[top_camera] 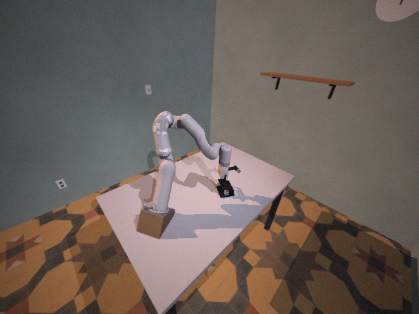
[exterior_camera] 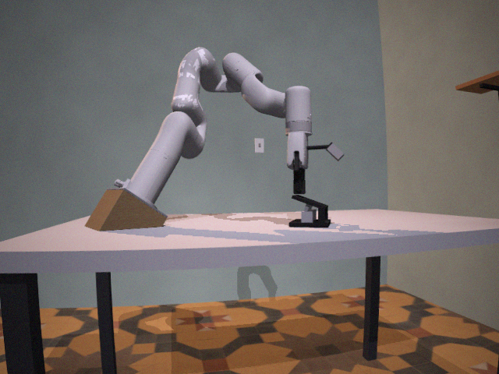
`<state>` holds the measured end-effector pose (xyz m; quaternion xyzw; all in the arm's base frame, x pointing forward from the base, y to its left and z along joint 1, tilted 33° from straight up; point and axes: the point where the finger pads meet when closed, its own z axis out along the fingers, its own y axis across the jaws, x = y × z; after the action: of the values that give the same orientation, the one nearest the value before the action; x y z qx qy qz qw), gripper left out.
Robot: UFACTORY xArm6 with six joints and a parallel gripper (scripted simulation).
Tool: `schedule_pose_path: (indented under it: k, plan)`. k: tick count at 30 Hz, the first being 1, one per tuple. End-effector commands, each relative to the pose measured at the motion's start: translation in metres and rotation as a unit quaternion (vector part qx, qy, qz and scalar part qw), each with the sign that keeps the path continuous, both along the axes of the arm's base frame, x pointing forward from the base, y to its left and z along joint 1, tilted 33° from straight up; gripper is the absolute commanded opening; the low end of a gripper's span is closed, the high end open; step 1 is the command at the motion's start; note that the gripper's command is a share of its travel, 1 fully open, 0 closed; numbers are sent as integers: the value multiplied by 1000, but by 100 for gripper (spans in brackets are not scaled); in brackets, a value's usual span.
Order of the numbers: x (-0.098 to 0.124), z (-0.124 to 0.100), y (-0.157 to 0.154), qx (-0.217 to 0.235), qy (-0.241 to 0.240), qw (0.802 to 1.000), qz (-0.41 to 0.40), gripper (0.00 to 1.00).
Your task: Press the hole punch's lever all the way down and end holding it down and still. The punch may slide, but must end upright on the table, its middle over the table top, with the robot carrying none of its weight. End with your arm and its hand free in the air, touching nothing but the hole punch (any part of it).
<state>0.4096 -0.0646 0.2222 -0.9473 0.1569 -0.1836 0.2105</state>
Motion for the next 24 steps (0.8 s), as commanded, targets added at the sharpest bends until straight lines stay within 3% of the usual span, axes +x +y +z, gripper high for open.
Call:
schedule_pose_path:
  k: [1,24]
  plan:
    - [1,1,-1,-1,-2,1000,0,0]
    - [5,-7,3,-1,-2,1000,0,0]
